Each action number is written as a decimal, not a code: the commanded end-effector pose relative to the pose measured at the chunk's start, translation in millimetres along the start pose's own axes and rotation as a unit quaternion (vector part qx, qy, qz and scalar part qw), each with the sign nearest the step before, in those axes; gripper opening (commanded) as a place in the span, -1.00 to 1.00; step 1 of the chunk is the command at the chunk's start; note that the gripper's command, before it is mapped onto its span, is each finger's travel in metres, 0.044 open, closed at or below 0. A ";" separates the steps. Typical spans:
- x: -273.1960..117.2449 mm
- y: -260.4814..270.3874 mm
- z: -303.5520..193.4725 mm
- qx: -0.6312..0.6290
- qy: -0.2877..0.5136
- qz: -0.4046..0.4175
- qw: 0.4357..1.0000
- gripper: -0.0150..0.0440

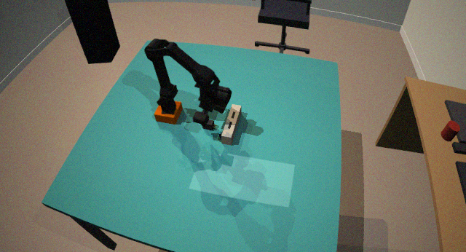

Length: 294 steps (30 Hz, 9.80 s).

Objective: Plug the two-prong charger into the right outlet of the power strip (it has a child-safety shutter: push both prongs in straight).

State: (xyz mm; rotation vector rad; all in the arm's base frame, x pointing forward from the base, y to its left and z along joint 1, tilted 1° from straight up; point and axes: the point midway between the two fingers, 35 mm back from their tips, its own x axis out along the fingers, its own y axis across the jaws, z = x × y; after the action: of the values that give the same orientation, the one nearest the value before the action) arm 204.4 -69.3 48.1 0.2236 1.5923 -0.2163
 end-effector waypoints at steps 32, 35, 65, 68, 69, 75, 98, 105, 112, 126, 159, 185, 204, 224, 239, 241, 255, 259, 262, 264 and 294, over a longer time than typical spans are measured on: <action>49.9 -1.4 2.2 -0.002 0.004 -0.003 1.000 1.00; 46.7 -0.5 3.2 0.000 0.001 0.000 1.000 0.73; -5.0 0.7 -5.4 -0.002 0.004 -0.003 1.000 -0.49; -7.5 1.4 -7.7 -0.002 0.004 -0.003 1.000 -0.49; -7.0 1.3 -7.7 -0.002 0.004 -0.003 1.000 -0.49; 3.5 -2.0 -7.4 -0.009 0.004 -0.003 1.000 -0.49; 31.7 -10.6 1.9 -0.031 0.003 -0.003 1.000 -0.49; 32.1 -10.5 10.6 -0.032 0.002 -0.003 0.999 -0.49; 32.9 -10.2 19.2 -0.033 0.002 -0.003 0.999 -0.49; 35.3 -9.9 36.5 -0.036 0.001 -0.003 0.999 -0.49; 35.4 -10.6 42.3 -0.036 0.001 -0.004 0.999 -0.49; 34.8 -10.2 47.4 -0.036 0.001 -0.004 0.999 -0.49; 34.8 -10.1 49.1 -0.036 0.001 -0.004 0.999 -0.49; 34.4 -9.7 54.3 -0.036 0.000 -0.004 0.999 -0.49; 34.1 -9.4 58.7 -0.036 0.000 -0.003 0.999 -0.49; 34.0 -9.4 59.2 -0.036 0.000 -0.003 0.999 -0.49; 33.6 -9.3 61.4 -0.036 0.000 -0.003 0.999 -0.49; 33.5 -9.2 62.6 -0.036 0.000 -0.003 0.999 -0.49; 33.4 -9.1 63.8 -0.036 0.000 -0.003 0.999 -0.49; 33.3 -9.1 64.6 -0.036 0.000 -0.003 0.999 -0.49; 33.7 -8.3 76.5 -0.036 0.000 -0.003 0.999 -0.49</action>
State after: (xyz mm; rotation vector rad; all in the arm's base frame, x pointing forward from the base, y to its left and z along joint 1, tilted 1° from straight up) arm 262.2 -94.0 12.1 0.1658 1.6297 -0.1568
